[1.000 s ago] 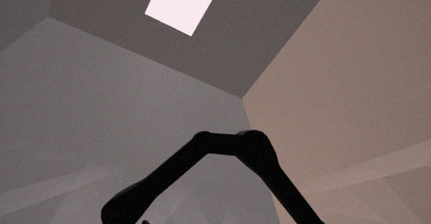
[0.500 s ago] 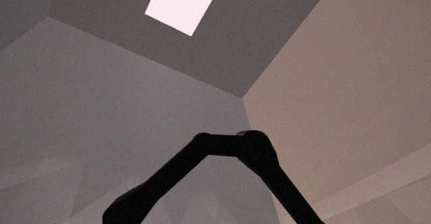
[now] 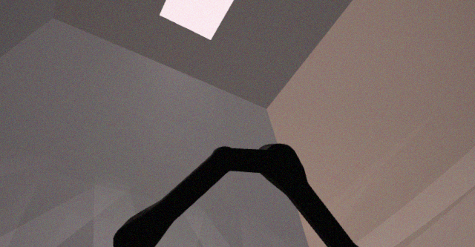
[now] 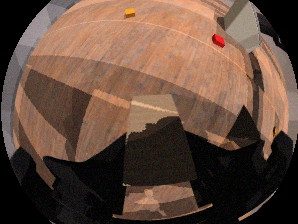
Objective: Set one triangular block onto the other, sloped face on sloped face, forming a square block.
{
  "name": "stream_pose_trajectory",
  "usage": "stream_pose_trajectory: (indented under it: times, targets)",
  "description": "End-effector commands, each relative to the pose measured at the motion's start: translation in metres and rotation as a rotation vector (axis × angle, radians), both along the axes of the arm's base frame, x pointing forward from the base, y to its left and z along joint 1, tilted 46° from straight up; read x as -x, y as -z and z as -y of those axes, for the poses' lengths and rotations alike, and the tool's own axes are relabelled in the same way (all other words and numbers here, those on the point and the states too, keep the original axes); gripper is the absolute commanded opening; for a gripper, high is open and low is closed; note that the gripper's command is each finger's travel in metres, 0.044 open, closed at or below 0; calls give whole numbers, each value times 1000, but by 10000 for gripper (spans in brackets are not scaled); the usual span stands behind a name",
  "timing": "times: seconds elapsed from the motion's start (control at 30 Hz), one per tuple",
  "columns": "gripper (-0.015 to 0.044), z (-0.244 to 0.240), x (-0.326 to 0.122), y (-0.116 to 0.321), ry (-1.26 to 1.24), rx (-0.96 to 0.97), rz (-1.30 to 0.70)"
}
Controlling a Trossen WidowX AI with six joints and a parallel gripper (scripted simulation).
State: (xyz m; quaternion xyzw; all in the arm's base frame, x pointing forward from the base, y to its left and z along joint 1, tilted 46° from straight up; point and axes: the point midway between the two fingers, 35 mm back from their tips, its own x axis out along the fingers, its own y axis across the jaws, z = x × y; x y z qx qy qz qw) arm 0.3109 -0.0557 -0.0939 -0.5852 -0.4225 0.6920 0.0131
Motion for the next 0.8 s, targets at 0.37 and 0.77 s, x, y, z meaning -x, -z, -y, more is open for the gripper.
stream_pose_trajectory:
  times: [0.37,0.77]
  targets:
    - [0,13,12,-3,155,-121,163]
    - [0,27,30,-3,343,-267,361]
